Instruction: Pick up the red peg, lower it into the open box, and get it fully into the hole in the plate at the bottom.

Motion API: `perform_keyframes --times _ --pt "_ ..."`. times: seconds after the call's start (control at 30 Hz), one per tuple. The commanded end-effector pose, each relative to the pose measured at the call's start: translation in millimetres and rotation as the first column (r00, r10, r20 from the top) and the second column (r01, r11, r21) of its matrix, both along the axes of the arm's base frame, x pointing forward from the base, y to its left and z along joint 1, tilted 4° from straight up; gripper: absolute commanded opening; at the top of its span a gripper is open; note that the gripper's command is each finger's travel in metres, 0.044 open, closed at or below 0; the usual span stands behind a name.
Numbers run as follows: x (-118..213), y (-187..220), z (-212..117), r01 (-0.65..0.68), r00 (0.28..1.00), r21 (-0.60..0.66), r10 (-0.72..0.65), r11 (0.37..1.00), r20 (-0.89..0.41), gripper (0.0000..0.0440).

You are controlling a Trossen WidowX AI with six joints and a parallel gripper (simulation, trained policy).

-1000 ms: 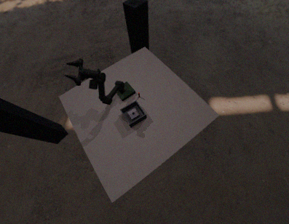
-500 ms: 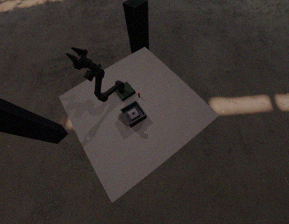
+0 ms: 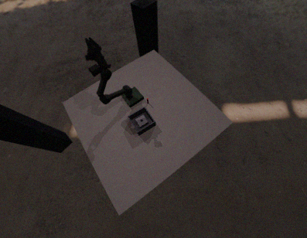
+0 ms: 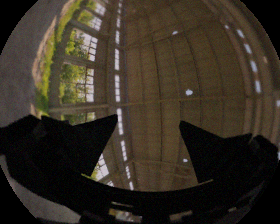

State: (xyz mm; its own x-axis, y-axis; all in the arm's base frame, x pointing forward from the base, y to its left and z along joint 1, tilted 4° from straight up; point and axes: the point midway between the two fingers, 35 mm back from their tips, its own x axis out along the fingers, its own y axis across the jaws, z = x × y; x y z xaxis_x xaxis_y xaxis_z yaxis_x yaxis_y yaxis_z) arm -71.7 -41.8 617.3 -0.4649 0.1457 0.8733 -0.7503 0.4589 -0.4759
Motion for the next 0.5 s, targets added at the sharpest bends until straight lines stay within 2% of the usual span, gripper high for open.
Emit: perform_keyframes --times 0.0,0.27,0.47 --pt "5.9 34.6 -2.2 0.006 0.998 -0.129 -0.014 0.992 -0.06 0.044" --pt "27.5 95.7 -13.7 0.002 0.977 -0.356 -0.078 0.935 -0.199 0.044" --pt "53.7 134.2 -28.1 -0.014 0.934 -0.485 -0.162 0.874 -0.319 0.044"
